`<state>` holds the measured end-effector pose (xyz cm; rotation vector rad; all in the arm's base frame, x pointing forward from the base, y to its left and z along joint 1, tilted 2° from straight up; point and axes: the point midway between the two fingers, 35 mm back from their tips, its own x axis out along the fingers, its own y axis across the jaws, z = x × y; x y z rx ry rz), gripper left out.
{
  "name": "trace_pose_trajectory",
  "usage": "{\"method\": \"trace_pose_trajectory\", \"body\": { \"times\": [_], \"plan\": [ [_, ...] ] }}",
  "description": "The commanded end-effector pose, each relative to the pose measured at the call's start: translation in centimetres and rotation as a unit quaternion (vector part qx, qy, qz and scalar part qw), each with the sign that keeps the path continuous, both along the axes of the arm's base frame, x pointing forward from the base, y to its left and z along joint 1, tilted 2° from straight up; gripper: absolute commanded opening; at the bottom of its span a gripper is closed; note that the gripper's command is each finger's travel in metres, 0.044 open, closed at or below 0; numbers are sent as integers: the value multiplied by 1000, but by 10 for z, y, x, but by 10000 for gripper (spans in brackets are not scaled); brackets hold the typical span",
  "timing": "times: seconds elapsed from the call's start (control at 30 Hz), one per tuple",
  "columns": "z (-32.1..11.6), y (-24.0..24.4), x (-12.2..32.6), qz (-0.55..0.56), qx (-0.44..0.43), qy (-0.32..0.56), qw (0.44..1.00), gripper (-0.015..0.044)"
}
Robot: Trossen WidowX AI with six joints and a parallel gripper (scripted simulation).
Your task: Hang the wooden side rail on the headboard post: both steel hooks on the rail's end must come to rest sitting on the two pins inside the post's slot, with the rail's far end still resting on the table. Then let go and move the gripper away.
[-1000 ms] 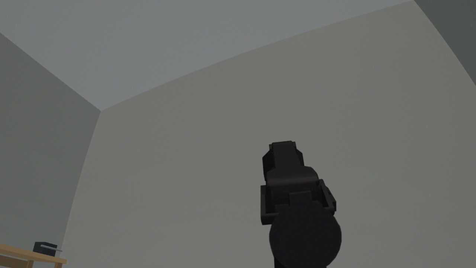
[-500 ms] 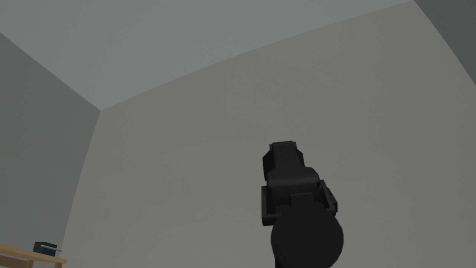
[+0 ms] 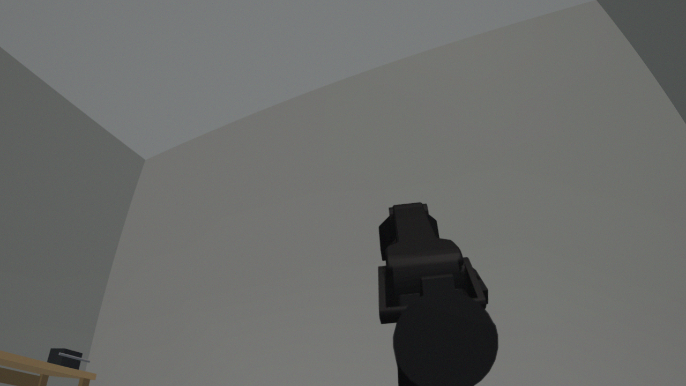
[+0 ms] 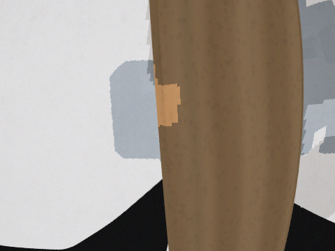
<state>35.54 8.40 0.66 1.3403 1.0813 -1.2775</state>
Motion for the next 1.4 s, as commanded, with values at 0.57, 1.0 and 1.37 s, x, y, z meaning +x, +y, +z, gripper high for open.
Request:
{"method": "trace_pose_trajectory", "body": {
  "times": [0.57, 1.0, 1.37],
  "plan": [
    [3, 4, 2, -4, 2, -6, 1000, 0],
    [4, 5, 3, -4, 2, -6, 1000, 0],
    [5, 6, 2, -4, 3, -6, 1000, 0]
  ]
}}
